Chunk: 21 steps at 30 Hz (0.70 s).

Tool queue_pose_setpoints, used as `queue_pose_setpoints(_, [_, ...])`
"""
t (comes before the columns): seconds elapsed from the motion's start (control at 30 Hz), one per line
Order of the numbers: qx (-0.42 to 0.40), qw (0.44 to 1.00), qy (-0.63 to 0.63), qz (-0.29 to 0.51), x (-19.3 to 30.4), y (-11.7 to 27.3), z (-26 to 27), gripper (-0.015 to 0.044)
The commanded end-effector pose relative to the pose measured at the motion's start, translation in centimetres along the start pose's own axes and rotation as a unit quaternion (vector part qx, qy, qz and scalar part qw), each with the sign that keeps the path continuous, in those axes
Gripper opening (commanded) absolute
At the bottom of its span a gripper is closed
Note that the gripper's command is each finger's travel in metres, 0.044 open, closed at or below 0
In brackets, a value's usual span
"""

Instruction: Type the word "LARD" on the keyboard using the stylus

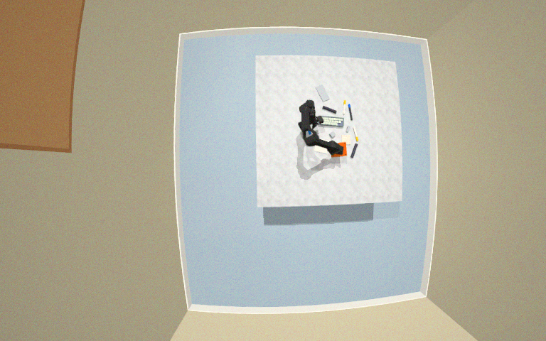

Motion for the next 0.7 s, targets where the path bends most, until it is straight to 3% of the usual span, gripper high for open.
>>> queue_pose_setpoints(0.0, [0.003, 1.0, -0.001, 0.007, -0.1, -0.1, 0.1, 0.015])
queue_pose_setpoints(0.67, [0.003, 1.0, -0.001, 0.007, -1.0, -1.5, 0.1, 0.015])
Point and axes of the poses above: the point midway between the two fingers, 35 mm back from their tips, its own y axis back along the fingers, its own z axis across the jaws, x = y × z, the point moved 2 cm from there along y, back along the fingers, and after that the axes turned 2 degrees about -y, right-handed, at the moved point
